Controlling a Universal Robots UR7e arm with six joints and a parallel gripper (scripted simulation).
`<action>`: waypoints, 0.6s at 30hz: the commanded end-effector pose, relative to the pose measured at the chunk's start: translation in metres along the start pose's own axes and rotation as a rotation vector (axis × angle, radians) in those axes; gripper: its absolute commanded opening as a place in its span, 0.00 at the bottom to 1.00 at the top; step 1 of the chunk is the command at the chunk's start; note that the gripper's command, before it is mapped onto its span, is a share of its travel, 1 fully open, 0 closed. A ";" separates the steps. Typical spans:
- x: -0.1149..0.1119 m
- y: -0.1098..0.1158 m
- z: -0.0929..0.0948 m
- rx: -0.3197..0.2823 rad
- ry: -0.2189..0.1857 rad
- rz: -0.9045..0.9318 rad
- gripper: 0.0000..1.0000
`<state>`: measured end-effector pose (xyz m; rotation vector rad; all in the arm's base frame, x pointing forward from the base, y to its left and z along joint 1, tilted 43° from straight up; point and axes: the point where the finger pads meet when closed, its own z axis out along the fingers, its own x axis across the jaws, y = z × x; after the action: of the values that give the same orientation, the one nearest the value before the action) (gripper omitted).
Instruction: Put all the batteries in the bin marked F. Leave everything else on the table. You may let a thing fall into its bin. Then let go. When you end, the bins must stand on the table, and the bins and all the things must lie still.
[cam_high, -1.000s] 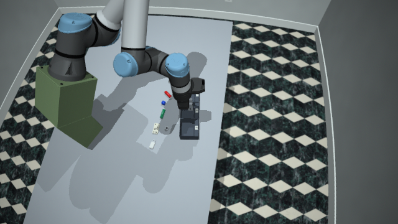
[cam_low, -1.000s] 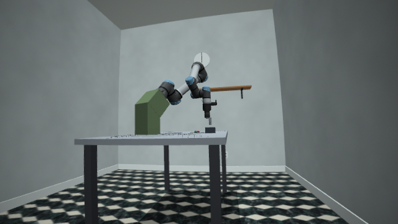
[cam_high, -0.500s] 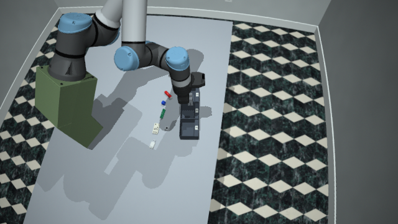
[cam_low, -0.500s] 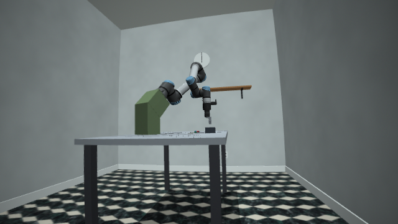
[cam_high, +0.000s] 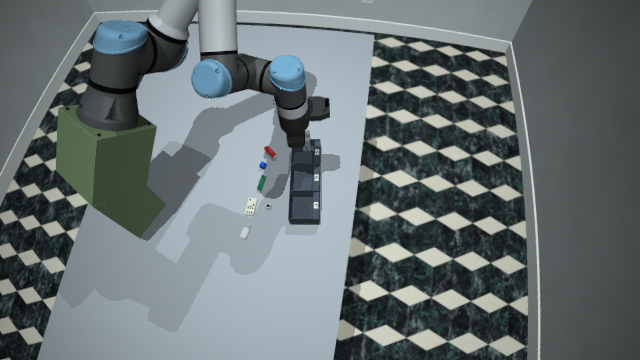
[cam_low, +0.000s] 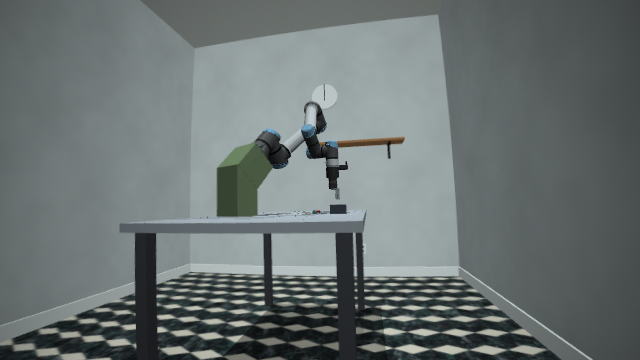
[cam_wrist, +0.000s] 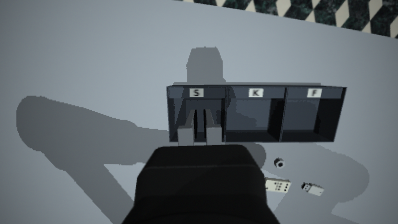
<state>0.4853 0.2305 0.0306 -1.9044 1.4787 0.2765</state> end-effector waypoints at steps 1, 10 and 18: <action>-0.005 -0.001 0.000 0.001 0.002 0.001 0.31; -0.005 -0.001 0.013 0.001 0.002 0.001 0.31; -0.005 -0.001 0.034 0.001 0.002 0.001 0.31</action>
<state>0.4890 0.2477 0.0176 -1.9052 1.4809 0.2769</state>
